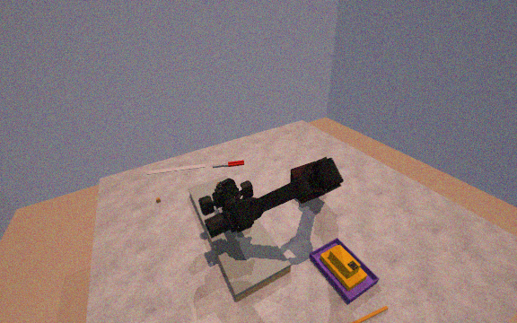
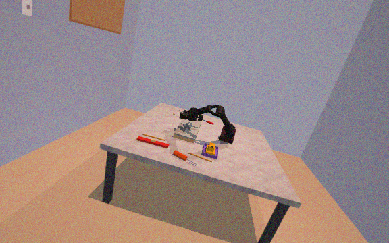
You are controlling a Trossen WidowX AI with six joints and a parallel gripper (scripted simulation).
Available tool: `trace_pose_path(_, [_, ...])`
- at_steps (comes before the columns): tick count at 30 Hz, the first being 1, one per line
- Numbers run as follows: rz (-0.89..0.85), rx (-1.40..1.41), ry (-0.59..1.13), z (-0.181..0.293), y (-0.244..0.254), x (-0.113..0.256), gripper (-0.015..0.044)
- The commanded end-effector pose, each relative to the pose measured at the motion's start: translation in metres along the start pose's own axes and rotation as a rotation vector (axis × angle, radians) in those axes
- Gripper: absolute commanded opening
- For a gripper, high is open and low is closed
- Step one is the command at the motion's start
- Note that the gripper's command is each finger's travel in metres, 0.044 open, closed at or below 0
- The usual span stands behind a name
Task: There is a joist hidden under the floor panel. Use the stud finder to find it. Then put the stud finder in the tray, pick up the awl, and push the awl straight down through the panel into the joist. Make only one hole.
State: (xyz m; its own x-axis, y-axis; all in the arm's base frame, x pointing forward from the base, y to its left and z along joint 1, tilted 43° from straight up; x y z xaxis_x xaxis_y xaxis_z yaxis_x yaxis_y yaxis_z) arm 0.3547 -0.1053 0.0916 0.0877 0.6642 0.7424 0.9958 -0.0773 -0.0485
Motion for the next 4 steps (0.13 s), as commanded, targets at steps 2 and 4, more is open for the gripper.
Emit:
trace_pose_path(2, [-0.001, 0.000, 0.000, -0.0002, 0.0000, 0.0002, 0.0000])
trace_pose_path(4, [-0.001, 0.000, 0.000, -0.0002, 0.0000, 0.0002, 0.0000])
Point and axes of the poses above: the point midway between the two fingers, 35 mm back from their tips, its own x axis back along the fingers, its own y axis across the jaws, z = x × y, the point moved 8 cm from there along x, back along the fingers, and after that the axes turned 9 degrees about x, right-handed, at the moved point
